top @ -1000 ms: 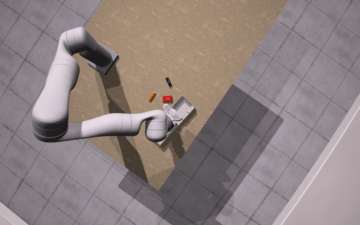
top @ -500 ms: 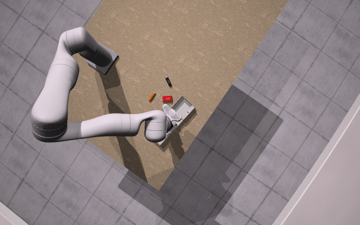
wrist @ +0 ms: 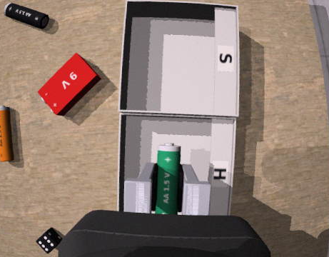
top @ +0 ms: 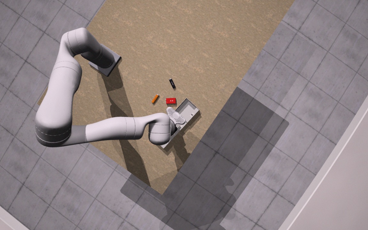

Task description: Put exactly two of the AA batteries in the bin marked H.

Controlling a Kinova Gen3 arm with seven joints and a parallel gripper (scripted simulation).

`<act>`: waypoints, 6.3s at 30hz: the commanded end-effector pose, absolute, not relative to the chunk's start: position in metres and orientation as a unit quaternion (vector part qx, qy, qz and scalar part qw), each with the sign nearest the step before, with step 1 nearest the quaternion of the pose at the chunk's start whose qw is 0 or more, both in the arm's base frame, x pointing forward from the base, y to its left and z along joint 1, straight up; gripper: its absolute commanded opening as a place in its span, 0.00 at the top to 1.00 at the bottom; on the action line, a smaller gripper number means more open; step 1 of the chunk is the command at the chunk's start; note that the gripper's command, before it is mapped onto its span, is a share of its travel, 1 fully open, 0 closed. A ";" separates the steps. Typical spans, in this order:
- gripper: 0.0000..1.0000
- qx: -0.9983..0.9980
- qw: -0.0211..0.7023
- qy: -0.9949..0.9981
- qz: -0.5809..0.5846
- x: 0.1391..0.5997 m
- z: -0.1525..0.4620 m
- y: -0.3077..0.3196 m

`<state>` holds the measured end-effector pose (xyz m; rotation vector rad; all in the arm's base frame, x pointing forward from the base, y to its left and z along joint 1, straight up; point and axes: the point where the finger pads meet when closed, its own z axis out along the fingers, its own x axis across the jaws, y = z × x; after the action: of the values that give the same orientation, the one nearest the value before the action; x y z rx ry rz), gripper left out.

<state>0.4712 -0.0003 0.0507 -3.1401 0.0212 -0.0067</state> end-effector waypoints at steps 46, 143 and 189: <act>0.40 -1.000 0.002 0.005 0.000 0.469 0.017 0.002; 0.40 -0.831 0.002 -0.556 -0.001 0.334 0.076 0.135; 0.40 -0.831 0.002 -0.556 -0.001 0.333 0.013 0.136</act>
<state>0.3323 0.1361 0.0133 -2.6071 -1.7450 -0.0013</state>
